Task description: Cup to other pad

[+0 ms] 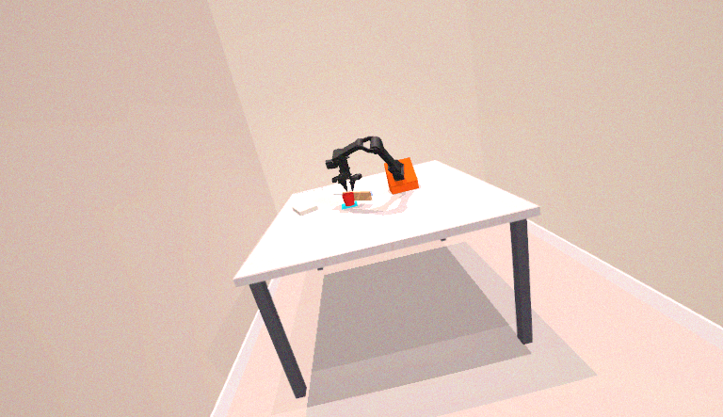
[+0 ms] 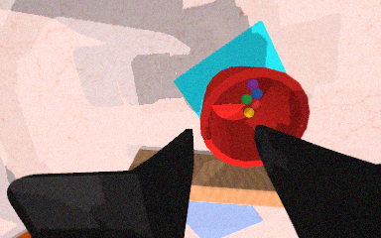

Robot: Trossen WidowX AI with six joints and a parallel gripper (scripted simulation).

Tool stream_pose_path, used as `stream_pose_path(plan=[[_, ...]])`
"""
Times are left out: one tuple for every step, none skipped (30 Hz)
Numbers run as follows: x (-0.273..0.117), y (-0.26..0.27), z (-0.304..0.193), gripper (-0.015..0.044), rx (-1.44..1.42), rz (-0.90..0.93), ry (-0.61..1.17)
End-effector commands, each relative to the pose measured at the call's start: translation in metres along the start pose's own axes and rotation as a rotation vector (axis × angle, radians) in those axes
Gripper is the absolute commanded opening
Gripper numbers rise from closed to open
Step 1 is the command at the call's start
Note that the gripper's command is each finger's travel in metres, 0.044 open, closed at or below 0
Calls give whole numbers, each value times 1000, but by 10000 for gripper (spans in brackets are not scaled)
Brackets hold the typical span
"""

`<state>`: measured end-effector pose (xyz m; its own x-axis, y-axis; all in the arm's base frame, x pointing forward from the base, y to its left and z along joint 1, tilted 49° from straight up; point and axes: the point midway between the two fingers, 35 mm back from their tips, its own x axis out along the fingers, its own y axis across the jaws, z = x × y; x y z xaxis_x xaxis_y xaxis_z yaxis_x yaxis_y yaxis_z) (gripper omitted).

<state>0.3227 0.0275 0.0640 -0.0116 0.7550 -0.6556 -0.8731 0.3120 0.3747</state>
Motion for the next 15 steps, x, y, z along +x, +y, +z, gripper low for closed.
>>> stream_pose_path(plan=[[1, 0, 0, 259, 0, 0, 0], [1, 0, 0, 285, 0, 0, 0], [1, 0, 0, 312, 0, 0, 0], [1, 0, 0, 338, 0, 0, 0], [0, 0, 0, 364, 0, 0, 0], [-1, 0, 0, 390, 0, 0, 0], [-3, 0, 0, 417, 0, -1, 1], [-5, -1, 0, 440, 0, -1, 1], [-8, -1, 0, 440, 0, -1, 2], [-11, -1, 0, 440, 0, -1, 2], [-14, -2, 1, 440, 0, -1, 3], [-18, -2, 1, 440, 0, -1, 3], [-22, -2, 1, 440, 0, -1, 4], [-25, -2, 1, 440, 0, -1, 4], [-28, -2, 1, 440, 0, -1, 4]])
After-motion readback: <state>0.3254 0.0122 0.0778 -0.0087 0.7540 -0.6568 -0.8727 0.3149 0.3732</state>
